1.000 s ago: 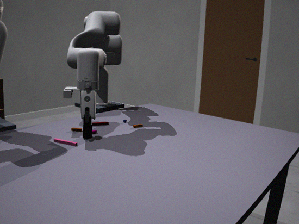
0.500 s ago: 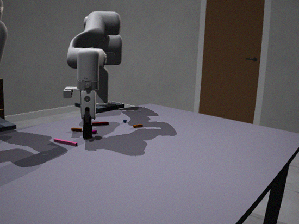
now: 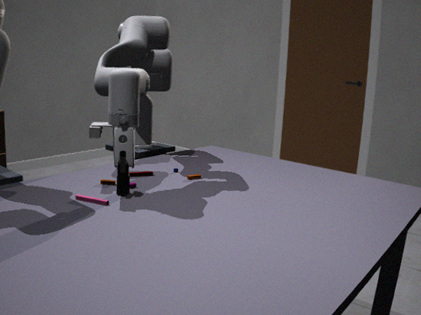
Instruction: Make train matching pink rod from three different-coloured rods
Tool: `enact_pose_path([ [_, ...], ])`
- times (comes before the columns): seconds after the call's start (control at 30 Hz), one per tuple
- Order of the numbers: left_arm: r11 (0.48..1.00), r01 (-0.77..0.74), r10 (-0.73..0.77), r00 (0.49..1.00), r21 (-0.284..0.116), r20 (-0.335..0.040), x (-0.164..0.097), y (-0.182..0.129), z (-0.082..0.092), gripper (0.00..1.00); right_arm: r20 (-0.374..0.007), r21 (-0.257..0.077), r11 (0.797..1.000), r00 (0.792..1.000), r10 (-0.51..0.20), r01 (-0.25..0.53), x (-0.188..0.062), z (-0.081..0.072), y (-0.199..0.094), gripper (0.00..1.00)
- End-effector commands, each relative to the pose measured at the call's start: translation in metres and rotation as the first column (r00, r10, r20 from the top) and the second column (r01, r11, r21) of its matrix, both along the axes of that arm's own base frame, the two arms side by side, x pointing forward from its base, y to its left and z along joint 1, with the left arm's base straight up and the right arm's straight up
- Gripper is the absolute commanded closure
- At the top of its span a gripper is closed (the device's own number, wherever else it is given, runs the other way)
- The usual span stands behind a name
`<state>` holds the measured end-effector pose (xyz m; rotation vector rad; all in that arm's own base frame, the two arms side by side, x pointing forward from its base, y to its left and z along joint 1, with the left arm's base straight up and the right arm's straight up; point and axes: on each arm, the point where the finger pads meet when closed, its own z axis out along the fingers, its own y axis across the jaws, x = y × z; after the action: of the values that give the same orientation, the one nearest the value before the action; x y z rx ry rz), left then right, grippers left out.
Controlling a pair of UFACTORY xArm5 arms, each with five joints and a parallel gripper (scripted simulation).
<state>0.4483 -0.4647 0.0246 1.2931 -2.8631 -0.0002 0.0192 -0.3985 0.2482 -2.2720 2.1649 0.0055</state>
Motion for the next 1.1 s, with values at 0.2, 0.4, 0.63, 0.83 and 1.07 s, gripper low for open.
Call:
enact_pose_path([
  [0.2, 1.000, 0.000, 0.000, 1.000, -0.004, 0.004, 0.001, -0.001, 0.003, 0.94, 0.000, -0.005, 1.000, 1.000, 0.000, 0.000, 0.000, 0.002, -0.001, 0.00],
  [0.4, 1.000, 0.000, 0.000, 1.000, -0.004, 0.004, 0.001, -0.001, 0.003, 0.94, 0.000, -0.005, 1.000, 1.000, 0.000, 0.000, 0.000, 0.002, -0.001, 0.00],
  [0.63, 1.000, 0.000, 0.000, 1.000, -0.004, 0.004, 0.001, -0.001, 0.003, 0.94, 0.000, -0.005, 1.000, 1.000, 0.000, 0.000, 0.000, 0.002, -0.001, 0.00],
  [0.83, 1.000, 0.000, 0.000, 1.000, -0.004, 0.004, 0.001, -0.001, 0.010, 0.94, 0.000, -0.005, 1.000, 1.000, 0.000, 0.000, 0.000, 0.002, -0.001, 0.00],
  [1.07, 1.000, 0.000, 0.000, 1.000, -0.005, 0.004, 0.001, -0.001, 0.048, 0.94, 0.000, -0.005, 1.000, 1.000, 0.000, 0.000, 0.000, 0.002, -0.001, 0.00],
])
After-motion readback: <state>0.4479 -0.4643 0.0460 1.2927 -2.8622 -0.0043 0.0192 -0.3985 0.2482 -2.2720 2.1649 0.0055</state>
